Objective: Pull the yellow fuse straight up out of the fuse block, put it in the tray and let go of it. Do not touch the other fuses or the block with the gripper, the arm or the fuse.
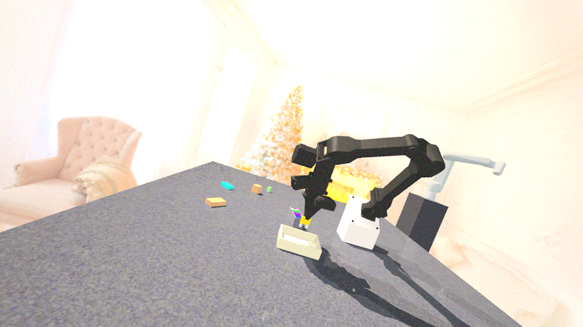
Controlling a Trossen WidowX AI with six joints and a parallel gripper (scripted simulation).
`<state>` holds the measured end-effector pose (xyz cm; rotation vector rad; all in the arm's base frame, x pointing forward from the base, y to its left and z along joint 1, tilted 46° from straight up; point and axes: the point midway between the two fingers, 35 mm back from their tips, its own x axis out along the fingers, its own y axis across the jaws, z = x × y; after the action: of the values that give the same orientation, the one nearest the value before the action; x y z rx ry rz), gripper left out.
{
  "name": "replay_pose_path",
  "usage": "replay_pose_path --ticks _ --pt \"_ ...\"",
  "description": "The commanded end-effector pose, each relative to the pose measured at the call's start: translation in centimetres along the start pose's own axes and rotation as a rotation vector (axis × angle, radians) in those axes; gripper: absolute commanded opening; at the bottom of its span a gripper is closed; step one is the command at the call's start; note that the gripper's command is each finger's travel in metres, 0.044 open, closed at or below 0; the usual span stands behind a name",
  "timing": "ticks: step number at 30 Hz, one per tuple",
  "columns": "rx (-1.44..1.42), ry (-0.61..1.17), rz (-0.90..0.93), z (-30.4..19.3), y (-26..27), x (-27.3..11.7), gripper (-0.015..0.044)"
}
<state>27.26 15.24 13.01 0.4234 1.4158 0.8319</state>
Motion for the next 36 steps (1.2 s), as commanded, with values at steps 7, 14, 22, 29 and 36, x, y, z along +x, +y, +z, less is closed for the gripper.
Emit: replay_pose_path --ticks 7,14,22,29,36 --pt "0.003 -0.001 0.002 0.0 0.2 1.5 0.0000" --pt "0.003 -0.001 0.003 0.0 0.2 2.6 0.0000" --pt "0.003 -0.002 0.005 -0.1 0.3 3.6 0.0000" --pt "-0.008 -0.004 0.009 0.0 0.5 3.4 0.0131" --pt "-0.008 -0.004 0.009 0.0 0.5 3.4 0.0315"
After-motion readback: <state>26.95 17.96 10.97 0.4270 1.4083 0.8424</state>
